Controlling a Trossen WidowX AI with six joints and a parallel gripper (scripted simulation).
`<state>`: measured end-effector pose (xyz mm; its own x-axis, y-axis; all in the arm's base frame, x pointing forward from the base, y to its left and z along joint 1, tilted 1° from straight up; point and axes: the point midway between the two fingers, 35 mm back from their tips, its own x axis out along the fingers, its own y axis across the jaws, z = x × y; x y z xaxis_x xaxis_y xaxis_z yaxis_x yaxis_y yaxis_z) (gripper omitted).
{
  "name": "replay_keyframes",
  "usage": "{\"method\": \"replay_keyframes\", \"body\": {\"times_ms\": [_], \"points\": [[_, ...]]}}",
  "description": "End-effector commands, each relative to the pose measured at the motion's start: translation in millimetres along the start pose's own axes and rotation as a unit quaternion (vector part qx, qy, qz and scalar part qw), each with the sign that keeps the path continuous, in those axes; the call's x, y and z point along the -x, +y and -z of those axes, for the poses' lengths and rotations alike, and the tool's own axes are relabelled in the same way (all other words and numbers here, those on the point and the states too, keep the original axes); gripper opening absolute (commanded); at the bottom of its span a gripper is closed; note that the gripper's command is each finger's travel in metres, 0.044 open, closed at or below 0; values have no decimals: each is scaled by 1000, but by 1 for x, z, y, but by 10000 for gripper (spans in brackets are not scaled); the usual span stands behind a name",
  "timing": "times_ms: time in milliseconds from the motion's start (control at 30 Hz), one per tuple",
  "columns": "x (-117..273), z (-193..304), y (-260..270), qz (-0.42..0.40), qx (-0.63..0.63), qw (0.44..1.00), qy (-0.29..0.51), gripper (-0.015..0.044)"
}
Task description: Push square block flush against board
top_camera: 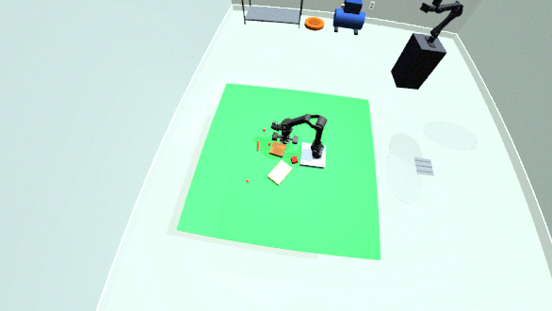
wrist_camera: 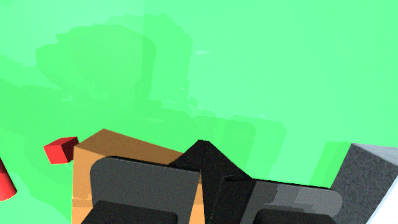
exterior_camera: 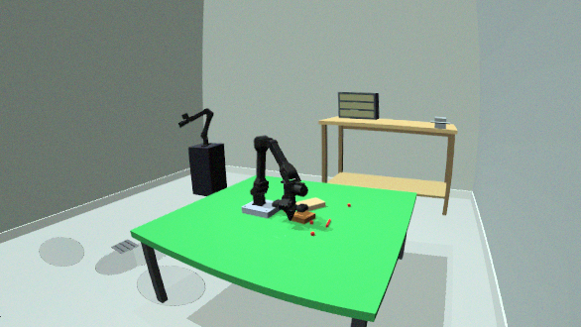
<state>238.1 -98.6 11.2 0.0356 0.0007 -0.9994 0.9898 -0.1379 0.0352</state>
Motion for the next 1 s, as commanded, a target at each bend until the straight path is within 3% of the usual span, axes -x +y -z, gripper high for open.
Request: {"method": "replay_keyframes", "body": {"times_ms": [0, 467, 967], "points": [[-1, 4, 0, 1, -1, 1000, 2, 0], [-1, 13, 2, 1, -1, 1000, 2, 0], [-1, -8, 3, 1, -1, 1000, 1, 0]]}}
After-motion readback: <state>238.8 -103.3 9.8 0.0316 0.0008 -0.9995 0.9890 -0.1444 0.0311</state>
